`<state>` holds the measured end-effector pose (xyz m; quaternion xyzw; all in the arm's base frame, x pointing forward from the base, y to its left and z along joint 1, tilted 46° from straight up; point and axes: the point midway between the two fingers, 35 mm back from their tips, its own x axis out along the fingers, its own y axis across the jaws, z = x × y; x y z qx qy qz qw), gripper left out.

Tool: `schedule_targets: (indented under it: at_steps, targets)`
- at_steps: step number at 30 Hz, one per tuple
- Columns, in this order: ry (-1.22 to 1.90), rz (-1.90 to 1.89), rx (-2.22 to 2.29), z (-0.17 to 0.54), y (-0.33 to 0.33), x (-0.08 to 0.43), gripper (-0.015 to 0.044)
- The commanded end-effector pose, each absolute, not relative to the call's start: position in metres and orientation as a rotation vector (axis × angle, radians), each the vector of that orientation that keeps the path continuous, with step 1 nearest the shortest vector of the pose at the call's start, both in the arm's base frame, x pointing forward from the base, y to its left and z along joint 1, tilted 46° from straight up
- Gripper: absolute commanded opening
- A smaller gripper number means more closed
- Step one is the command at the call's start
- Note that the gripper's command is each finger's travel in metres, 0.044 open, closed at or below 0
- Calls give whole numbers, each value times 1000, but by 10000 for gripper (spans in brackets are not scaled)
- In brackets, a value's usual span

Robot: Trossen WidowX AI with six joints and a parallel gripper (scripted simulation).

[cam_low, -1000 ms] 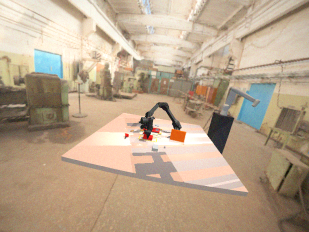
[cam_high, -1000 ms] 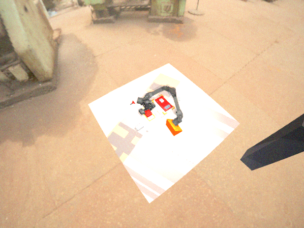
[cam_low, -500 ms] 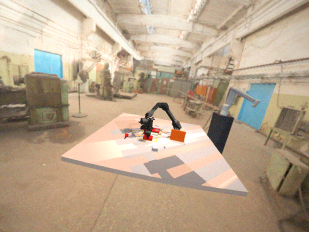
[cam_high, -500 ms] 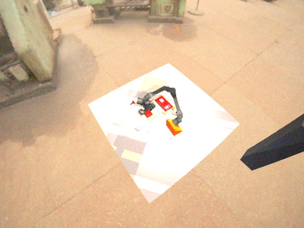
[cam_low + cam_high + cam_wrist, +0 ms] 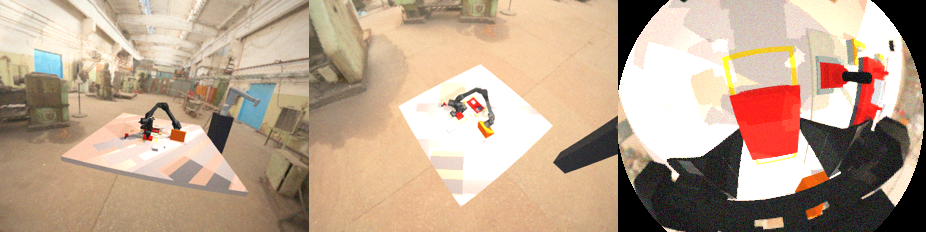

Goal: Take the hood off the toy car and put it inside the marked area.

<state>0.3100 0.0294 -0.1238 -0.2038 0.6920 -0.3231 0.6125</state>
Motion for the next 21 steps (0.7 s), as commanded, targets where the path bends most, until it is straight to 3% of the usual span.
schedule_targets:
  at_steps: [1,8,21]
  targets:
    - [1596,-746,-470,-122,31,311,440]
    - [1598,-751,-476,-75,78,322,440]
    - [1598,-751,-476,-73,80,322,440]
